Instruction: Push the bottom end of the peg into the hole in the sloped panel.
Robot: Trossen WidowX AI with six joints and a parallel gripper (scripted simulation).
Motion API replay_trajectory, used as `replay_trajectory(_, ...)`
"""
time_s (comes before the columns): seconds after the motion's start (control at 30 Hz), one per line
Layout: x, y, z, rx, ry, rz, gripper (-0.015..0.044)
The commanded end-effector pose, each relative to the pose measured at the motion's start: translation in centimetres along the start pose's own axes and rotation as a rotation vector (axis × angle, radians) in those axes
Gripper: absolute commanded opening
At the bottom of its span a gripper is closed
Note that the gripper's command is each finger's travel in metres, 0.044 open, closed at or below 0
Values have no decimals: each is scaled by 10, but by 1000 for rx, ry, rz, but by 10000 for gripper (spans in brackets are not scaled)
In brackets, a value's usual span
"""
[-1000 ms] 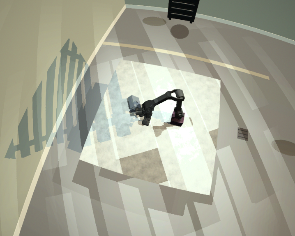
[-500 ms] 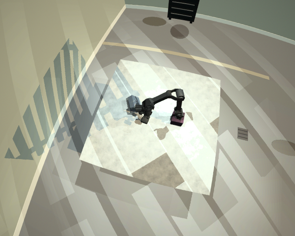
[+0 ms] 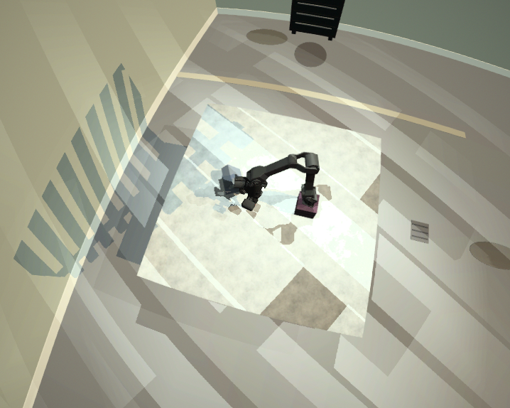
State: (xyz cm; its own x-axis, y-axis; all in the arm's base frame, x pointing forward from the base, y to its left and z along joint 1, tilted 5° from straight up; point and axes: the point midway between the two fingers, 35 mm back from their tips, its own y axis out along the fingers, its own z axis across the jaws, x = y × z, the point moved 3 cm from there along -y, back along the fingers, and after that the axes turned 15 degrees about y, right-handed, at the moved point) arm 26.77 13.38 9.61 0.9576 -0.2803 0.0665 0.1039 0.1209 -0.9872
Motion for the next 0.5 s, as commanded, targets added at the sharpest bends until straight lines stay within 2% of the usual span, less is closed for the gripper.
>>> replay_trajectory(0.0,2,0,-2,19,22,2,0)
replay_trajectory(0.47,14,-1,-10,81,98,1,0)
